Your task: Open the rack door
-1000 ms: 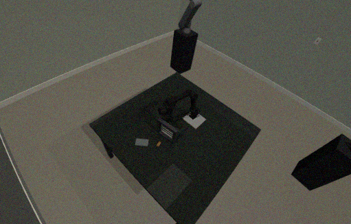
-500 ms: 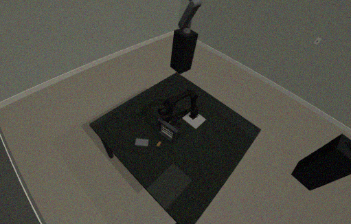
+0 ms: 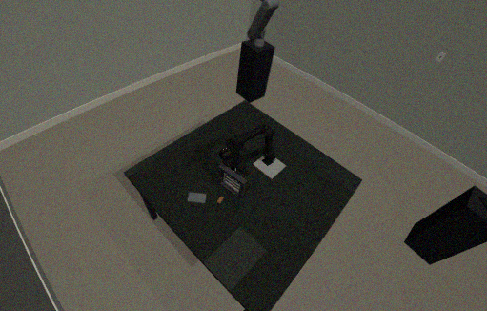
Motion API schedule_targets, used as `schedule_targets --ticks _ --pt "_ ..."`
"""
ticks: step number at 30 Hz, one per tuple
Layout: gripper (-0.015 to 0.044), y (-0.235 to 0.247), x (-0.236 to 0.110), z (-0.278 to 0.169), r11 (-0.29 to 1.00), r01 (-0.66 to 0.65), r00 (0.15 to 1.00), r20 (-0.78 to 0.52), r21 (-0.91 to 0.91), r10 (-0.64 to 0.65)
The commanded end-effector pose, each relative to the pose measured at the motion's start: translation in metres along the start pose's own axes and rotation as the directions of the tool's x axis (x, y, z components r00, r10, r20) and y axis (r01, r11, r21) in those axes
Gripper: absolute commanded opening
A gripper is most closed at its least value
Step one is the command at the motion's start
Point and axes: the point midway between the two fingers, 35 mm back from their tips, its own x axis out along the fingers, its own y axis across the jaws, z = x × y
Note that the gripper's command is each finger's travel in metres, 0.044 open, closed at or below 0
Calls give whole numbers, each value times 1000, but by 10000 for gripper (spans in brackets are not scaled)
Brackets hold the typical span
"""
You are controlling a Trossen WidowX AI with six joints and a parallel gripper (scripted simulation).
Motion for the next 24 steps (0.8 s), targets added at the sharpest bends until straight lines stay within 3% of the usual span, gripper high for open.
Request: schedule_targets --ticks 1,12,24 --pt "28 0 1 0 983 0 1000 -2 182 0" --pt "28 0 1 0 749 1 1000 -2 663 0" --pt "28 0 1 0 252 2 1000 -2 968 0"
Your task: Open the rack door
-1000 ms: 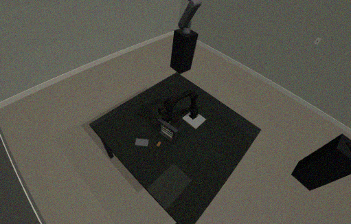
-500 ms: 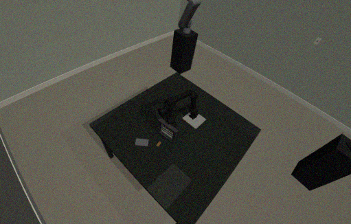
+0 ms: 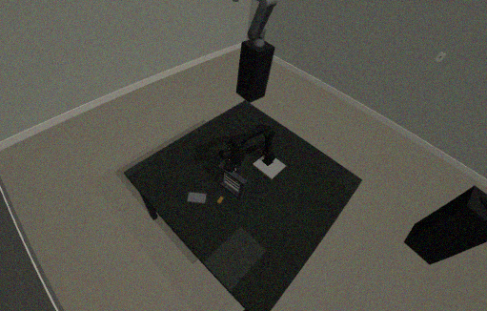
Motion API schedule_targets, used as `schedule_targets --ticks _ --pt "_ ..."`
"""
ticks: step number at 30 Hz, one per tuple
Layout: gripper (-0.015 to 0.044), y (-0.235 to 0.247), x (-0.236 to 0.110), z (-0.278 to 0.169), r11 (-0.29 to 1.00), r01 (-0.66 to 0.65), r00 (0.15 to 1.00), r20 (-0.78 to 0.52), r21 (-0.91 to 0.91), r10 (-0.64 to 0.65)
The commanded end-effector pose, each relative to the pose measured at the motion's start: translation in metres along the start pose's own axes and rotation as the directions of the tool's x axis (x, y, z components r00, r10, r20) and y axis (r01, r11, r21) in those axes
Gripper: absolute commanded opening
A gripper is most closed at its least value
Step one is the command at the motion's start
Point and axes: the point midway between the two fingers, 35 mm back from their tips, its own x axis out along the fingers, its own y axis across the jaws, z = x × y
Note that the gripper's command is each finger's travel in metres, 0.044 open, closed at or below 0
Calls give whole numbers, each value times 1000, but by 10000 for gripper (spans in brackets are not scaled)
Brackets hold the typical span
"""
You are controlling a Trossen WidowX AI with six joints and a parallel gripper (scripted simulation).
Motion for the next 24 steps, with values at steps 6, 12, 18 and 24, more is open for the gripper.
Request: schedule_targets --ticks 6,12,18,24 --pt "28 0 1 0 899 1 1000 -2 438 0" --pt "28 0 1 0 839 2 1000 -2 544 0" --pt "28 0 1 0 839 2 1000 -2 544 0" --pt "107 0 1 0 839 2 1000 -2 544 0"
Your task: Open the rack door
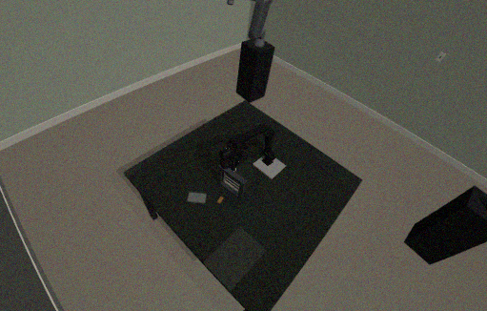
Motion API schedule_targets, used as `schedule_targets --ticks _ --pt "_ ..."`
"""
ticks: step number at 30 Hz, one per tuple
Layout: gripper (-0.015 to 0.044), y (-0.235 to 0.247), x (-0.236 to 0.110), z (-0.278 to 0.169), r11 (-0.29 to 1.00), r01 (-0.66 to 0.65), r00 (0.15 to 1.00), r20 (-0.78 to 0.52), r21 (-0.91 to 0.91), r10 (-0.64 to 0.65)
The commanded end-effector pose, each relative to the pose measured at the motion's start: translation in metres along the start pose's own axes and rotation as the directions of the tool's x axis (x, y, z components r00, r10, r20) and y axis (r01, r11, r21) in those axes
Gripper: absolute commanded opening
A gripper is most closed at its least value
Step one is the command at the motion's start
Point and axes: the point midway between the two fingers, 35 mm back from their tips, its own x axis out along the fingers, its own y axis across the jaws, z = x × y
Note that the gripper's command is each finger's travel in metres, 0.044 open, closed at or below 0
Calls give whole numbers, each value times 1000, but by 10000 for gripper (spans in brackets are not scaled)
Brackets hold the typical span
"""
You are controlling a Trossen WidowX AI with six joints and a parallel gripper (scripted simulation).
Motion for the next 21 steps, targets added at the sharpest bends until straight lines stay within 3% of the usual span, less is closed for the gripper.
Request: schedule_targets --ticks 1,8,15,21 --pt "133 1 0 -1 1000 -3 1000 -4 23 3" --pt "299 1 0 -1 1000 -3 1000 -4 23 3" --pt "299 1 0 -1 969 -4 1000 -4 -246 3" --pt "299 1 0 -1 854 -5 1000 -4 -520 3"
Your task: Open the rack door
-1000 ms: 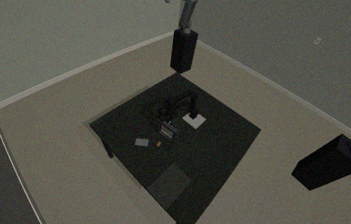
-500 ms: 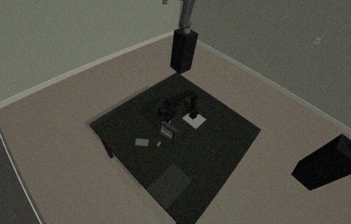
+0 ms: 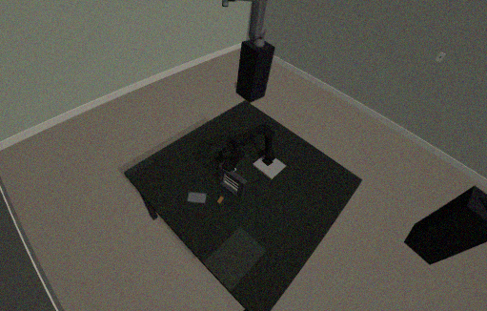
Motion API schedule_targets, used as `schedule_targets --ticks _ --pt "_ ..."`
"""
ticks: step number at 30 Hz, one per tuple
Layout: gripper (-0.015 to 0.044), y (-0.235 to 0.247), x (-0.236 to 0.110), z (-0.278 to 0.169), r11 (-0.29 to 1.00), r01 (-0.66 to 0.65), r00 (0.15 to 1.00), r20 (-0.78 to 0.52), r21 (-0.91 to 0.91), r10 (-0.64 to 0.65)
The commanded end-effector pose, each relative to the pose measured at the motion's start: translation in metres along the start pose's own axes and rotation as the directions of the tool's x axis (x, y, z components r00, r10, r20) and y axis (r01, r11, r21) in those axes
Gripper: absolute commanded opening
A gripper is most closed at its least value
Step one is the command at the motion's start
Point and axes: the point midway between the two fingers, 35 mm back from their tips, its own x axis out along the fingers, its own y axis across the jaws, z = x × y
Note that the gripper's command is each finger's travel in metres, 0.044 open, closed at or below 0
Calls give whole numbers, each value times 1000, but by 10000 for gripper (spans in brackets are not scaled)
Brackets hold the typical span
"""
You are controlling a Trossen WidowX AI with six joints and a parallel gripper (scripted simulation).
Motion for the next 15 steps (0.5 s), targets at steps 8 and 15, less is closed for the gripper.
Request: schedule_targets --ticks 8,15 --pt "299 0 0 0 854 -3 1000 -3 -520 2" --pt "299 0 0 0 627 -3 1000 -3 -779 2"
